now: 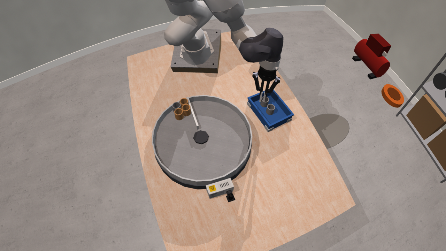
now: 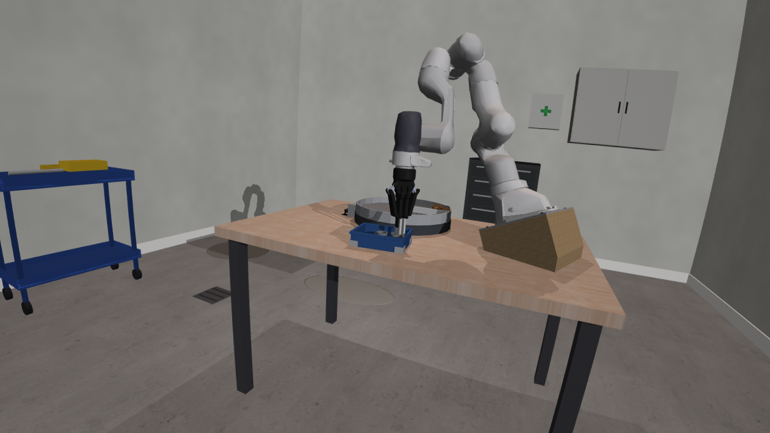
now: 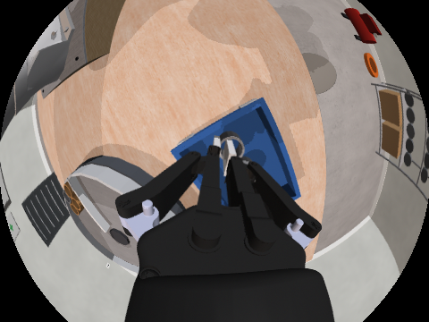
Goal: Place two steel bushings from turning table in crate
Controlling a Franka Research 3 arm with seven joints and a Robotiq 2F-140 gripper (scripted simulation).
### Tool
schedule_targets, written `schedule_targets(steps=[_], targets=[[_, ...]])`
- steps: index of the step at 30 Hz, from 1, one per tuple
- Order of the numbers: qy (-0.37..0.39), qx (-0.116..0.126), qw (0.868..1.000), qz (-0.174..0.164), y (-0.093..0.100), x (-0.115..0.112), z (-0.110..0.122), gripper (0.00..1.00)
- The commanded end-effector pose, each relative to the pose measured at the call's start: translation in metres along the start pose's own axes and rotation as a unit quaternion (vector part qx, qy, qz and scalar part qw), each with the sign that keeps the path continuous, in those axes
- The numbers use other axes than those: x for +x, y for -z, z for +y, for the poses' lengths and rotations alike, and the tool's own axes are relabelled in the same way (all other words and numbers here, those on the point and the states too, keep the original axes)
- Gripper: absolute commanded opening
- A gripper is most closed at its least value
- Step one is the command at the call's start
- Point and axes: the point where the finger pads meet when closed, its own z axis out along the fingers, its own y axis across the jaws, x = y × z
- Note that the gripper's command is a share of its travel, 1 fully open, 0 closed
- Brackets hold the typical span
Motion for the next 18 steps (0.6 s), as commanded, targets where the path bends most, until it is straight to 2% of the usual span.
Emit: schedule_targets(steps=[1, 11, 12, 18], targets=[[-0.003, -0.002, 1.0, 0.0, 0.0002, 0.0, 0.0016, 0.0], [-0.003, -0.002, 1.0, 0.0, 0.0002, 0.0, 0.0016, 0.0], [-0.003, -0.002, 1.0, 0.0, 0.0002, 0.0, 0.0016, 0.1], [-0.003, -0.002, 1.0, 0.0, 0.0002, 0.0, 0.0016, 0.1]])
